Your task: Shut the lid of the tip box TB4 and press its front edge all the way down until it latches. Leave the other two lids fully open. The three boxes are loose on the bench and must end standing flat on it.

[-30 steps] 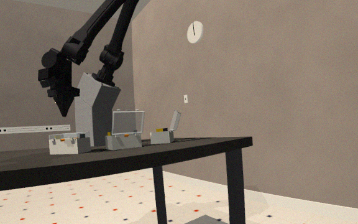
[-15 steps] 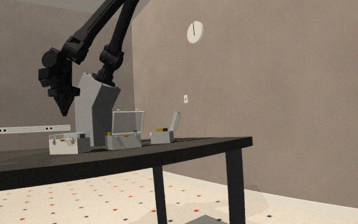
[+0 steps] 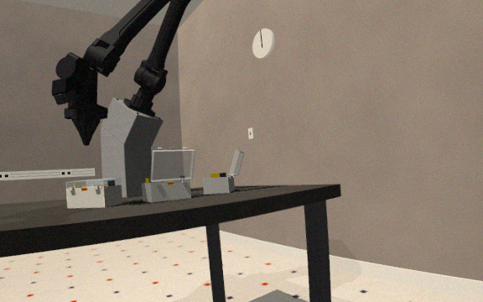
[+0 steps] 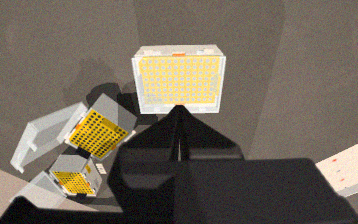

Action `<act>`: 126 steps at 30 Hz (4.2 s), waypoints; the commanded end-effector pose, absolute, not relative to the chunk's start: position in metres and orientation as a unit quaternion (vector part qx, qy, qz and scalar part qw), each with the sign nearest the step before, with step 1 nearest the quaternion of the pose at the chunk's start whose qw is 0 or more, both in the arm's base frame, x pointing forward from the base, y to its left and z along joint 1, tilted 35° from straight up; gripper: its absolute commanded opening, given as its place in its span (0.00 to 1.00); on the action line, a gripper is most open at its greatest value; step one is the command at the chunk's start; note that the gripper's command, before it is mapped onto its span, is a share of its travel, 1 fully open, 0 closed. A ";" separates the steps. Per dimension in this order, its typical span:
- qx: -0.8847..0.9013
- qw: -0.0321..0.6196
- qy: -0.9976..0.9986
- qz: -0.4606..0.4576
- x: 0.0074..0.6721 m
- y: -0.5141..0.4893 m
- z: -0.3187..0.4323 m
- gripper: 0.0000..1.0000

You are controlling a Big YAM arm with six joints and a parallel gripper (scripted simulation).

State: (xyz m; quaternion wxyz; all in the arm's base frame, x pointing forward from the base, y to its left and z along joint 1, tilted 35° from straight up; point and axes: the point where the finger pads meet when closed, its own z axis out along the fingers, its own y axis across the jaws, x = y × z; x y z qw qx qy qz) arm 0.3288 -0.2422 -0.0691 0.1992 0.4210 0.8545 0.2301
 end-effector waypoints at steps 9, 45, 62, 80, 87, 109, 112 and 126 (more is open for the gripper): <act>0.415 0.211 0.856 0.224 0.318 -0.256 -0.045 0.00; 0.413 0.207 0.857 0.226 0.320 -0.254 -0.046 0.00; 0.415 0.194 0.858 0.233 0.320 -0.222 -0.077 0.00; 0.415 0.193 0.858 0.233 0.322 -0.192 -0.108 0.00; 0.415 0.193 0.858 0.233 0.322 -0.183 -0.118 0.00; 0.413 0.198 0.858 0.231 0.331 -0.180 -0.128 0.00; 0.413 0.198 0.858 0.231 0.333 -0.179 -0.132 0.00; 0.413 0.198 0.858 0.231 0.343 -0.173 -0.148 0.00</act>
